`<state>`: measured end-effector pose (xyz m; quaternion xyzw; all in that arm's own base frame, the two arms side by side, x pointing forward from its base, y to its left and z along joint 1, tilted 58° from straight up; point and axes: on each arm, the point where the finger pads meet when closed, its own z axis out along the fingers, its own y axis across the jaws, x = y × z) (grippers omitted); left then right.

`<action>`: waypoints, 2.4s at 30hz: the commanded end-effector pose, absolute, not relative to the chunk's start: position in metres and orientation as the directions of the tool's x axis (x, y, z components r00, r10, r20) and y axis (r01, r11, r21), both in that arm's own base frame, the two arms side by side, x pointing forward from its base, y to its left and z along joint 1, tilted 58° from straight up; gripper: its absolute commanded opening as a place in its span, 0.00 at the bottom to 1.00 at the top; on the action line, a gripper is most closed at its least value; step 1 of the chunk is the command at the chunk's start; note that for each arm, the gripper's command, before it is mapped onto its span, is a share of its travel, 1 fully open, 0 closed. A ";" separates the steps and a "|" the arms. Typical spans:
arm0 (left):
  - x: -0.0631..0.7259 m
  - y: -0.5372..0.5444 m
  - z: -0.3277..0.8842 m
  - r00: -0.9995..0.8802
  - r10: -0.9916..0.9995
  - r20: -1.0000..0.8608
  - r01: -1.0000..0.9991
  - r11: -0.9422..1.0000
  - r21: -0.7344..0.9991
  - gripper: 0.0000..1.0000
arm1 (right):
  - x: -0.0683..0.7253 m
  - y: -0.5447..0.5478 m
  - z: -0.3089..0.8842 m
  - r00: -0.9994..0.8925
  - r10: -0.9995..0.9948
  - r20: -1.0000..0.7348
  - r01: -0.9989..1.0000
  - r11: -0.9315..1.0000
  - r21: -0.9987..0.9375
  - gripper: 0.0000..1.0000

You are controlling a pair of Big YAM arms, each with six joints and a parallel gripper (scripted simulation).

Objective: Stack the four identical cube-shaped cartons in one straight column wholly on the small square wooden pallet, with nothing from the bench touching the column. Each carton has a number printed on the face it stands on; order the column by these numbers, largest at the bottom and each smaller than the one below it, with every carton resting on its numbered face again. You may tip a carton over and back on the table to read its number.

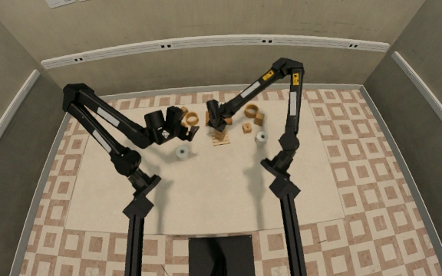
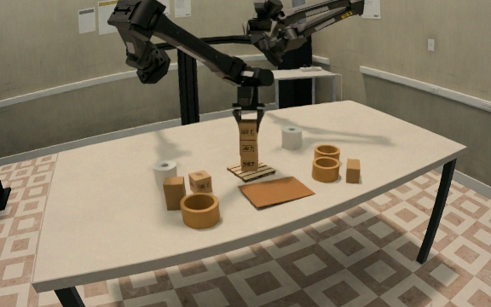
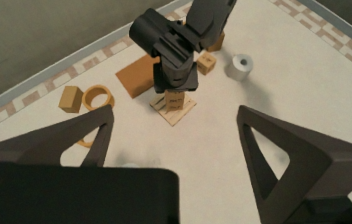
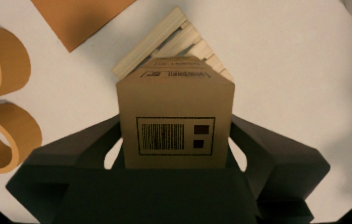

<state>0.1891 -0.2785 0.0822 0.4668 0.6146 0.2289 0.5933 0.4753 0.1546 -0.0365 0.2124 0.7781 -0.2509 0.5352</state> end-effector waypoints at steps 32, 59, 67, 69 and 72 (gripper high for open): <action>0.189 -0.281 0.083 0.147 0.846 -0.512 0.301 0.455 0.838 1.00 | 0.466 0.181 -0.008 -0.296 0.086 -0.951 0.583 0.805 -0.109 0.79; 0.189 -0.281 0.083 0.147 0.846 -0.512 0.301 0.455 0.838 1.00 | 0.394 0.299 0.005 -0.166 0.321 -0.932 0.572 0.801 0.174 0.79; 0.189 -0.281 0.083 0.147 0.846 -0.512 0.301 0.455 0.838 1.00 | 0.419 0.268 0.021 -0.275 0.200 -0.940 0.568 0.823 0.009 0.79; 0.189 -0.281 0.083 0.147 0.846 -0.512 0.301 0.455 0.838 1.00 | 0.428 0.255 0.025 -0.343 0.141 -0.929 0.543 0.837 -0.073 0.79; 0.193 -0.279 0.082 0.140 0.853 -0.503 0.294 0.449 0.844 1.00 | 0.443 0.229 0.030 -0.438 0.063 -0.897 0.491 0.853 -0.179 0.79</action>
